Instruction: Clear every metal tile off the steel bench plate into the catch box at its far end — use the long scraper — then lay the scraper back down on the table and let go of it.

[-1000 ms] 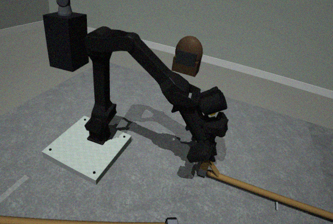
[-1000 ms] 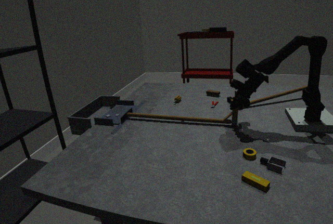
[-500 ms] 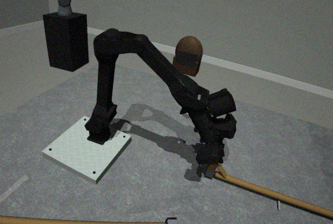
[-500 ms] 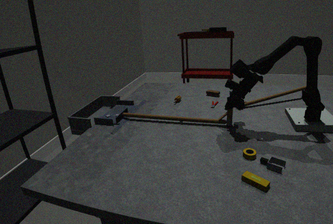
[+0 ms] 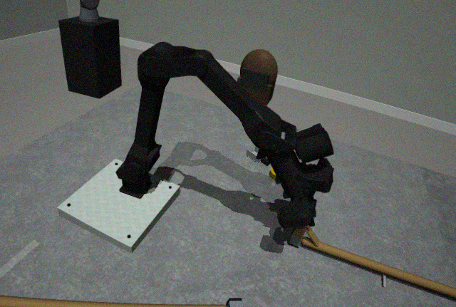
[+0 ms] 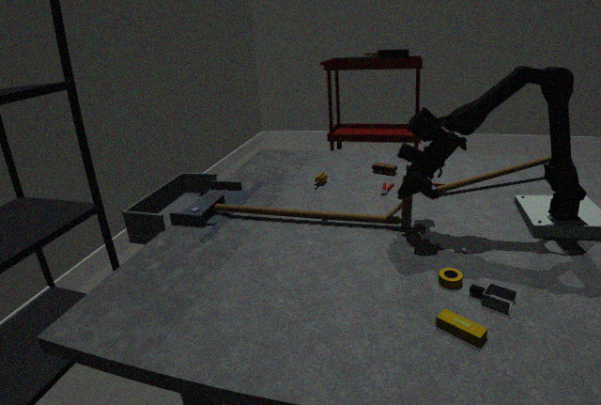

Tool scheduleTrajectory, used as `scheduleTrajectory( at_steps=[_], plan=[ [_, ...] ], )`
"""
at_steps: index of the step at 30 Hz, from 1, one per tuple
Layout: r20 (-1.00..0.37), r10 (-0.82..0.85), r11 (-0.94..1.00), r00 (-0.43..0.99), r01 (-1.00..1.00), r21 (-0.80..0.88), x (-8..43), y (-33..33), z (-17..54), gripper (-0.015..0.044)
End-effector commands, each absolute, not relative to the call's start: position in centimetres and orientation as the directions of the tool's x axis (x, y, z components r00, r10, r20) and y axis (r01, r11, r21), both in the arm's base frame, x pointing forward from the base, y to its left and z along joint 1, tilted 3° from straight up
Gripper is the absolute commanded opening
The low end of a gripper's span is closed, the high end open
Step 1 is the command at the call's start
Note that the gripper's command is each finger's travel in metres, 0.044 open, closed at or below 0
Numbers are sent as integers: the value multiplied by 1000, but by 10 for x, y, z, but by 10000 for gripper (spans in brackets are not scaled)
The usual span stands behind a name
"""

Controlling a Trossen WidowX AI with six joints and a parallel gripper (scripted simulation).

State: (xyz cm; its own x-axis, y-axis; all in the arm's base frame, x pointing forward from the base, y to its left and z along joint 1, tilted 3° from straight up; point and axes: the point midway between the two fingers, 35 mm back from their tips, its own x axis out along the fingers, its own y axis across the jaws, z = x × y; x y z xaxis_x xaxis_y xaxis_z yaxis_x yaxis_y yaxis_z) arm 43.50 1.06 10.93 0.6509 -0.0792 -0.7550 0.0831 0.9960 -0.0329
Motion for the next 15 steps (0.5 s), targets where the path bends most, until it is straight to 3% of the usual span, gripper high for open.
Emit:
scheduleTrajectory(
  at_steps=[1,15],
  plan=[
    [-745,-74,997,663,77,-30,445,11,115,0],
    [-744,-74,997,664,77,-30,467,10,119,0]
  ],
)
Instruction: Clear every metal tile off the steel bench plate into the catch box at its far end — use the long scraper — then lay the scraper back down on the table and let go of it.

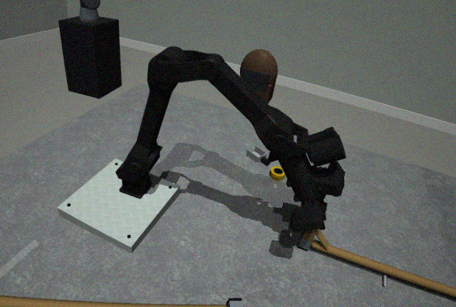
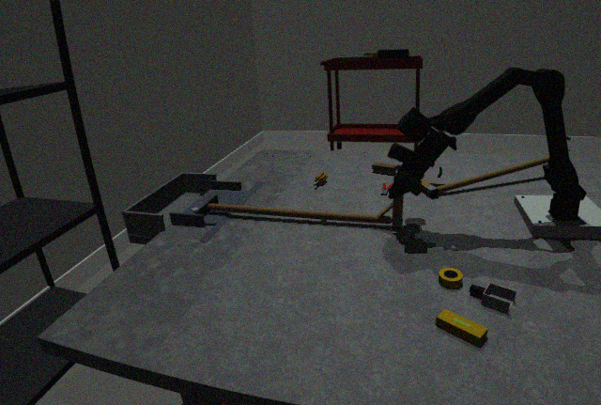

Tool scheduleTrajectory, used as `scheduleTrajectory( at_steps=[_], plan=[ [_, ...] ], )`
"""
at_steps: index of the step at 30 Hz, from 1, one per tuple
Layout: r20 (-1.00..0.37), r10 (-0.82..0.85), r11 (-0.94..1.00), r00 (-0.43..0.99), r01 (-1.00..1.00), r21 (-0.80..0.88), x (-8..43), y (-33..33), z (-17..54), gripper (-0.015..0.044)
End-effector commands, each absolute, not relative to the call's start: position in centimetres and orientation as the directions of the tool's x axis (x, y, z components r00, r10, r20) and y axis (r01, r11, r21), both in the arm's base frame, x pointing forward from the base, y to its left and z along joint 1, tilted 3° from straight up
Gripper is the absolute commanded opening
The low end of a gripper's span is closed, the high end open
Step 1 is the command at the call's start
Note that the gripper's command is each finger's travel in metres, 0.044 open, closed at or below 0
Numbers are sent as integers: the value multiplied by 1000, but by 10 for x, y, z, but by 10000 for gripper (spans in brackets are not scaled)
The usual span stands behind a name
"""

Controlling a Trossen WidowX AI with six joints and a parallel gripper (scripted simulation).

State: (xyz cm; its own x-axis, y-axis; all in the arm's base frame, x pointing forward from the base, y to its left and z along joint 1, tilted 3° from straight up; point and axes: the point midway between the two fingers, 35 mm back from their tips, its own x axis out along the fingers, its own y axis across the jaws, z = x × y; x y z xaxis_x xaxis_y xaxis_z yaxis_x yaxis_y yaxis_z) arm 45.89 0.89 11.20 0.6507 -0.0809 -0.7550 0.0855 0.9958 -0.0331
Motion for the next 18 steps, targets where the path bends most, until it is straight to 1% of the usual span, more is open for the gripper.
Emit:
scheduleTrajectory(
  at_steps=[1,18],
  plan=[
    [-744,-74,997,664,77,-30,469,10,119,0],
    [-743,-74,997,666,77,-31,494,7,122,0]
  ],
)
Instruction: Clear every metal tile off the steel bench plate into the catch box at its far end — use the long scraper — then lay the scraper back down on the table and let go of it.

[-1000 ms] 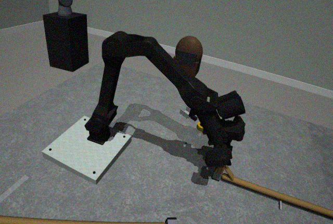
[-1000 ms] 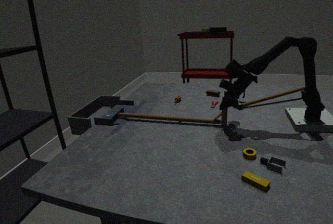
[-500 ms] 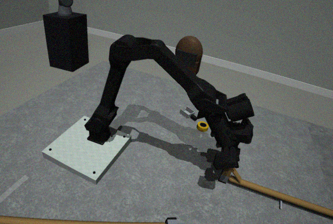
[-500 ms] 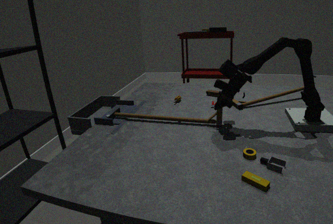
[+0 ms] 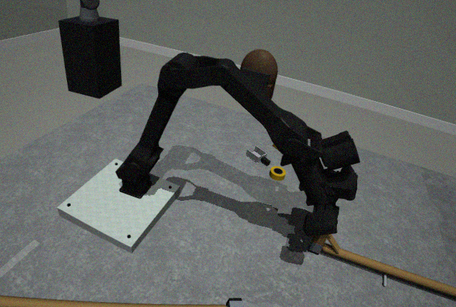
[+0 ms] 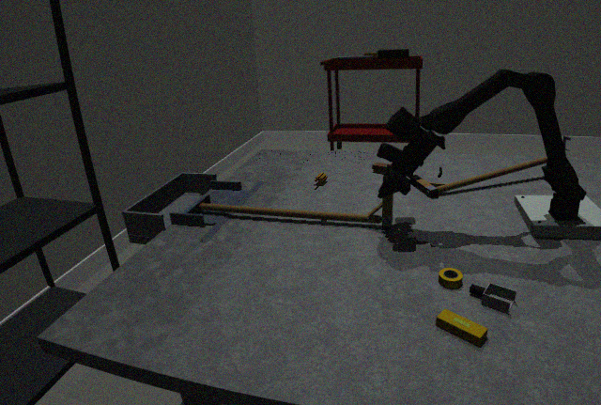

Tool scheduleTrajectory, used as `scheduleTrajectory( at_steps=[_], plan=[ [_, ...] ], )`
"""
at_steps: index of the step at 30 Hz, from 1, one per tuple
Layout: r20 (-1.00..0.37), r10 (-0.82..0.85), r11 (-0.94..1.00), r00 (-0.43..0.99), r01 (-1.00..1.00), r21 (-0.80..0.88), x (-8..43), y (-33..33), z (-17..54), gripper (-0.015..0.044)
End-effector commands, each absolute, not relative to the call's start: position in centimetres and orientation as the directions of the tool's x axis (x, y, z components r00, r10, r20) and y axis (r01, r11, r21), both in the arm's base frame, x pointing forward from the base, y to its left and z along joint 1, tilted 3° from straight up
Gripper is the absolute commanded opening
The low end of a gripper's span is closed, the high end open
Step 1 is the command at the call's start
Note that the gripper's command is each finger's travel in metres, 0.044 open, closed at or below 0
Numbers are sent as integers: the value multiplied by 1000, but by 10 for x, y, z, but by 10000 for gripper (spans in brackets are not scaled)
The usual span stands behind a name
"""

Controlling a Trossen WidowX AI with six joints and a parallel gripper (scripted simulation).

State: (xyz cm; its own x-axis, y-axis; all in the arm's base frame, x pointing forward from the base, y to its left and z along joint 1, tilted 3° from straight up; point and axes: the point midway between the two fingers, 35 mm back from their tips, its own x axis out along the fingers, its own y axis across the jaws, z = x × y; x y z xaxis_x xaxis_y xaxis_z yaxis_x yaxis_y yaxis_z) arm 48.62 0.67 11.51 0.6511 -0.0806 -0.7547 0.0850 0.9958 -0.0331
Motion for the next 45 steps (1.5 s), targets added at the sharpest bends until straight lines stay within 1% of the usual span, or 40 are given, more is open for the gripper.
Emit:
scheduleTrajectory(
  at_steps=[1,37,38,45],
  plan=[
    [-743,-74,997,666,77,-31,496,7,122,0],
    [-740,-75,997,668,77,-31,546,-4,123,0],
    [-751,-79,996,656,83,-32,538,-2,119,0],
    [-751,-79,996,656,83,-32,538,-2,119,0]
  ],
)
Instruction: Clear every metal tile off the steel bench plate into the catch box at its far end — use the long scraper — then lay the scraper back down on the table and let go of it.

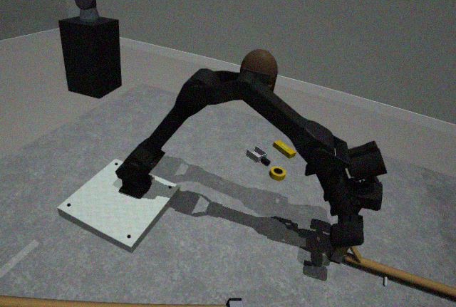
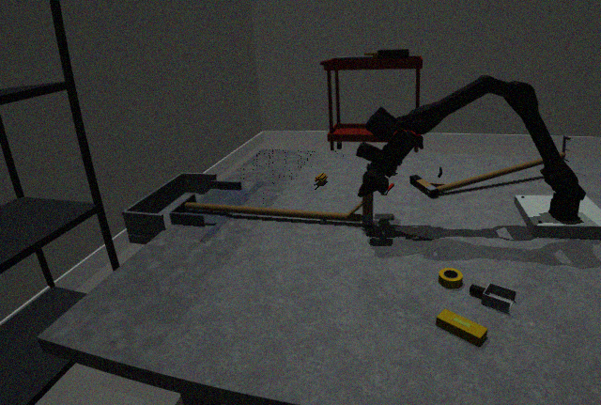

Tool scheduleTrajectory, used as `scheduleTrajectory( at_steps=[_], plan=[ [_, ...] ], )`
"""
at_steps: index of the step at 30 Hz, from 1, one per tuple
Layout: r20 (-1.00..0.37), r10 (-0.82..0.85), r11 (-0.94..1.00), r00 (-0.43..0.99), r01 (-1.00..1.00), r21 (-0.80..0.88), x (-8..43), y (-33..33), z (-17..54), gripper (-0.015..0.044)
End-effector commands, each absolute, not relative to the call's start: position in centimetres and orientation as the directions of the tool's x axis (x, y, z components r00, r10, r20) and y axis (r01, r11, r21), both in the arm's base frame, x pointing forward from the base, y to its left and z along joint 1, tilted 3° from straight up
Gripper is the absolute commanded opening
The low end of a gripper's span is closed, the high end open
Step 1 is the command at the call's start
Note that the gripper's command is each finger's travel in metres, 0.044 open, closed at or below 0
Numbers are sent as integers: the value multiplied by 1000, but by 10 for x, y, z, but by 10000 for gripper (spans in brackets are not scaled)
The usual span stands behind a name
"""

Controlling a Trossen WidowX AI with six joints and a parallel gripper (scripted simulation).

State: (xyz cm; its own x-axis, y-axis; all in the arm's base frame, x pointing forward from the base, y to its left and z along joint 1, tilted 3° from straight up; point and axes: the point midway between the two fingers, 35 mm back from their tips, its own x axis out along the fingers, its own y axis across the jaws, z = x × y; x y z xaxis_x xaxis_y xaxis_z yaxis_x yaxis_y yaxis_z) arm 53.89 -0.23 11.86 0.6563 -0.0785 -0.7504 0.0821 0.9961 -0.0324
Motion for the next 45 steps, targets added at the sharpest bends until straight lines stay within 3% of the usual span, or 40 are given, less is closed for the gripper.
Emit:
scheduleTrajectory(
  at_steps=[1,45],
  plan=[
    [-751,-79,996,656,83,-32,538,-2,119,0],
    [-745,-77,996,662,80,-32,496,5,129,0]
  ],
)
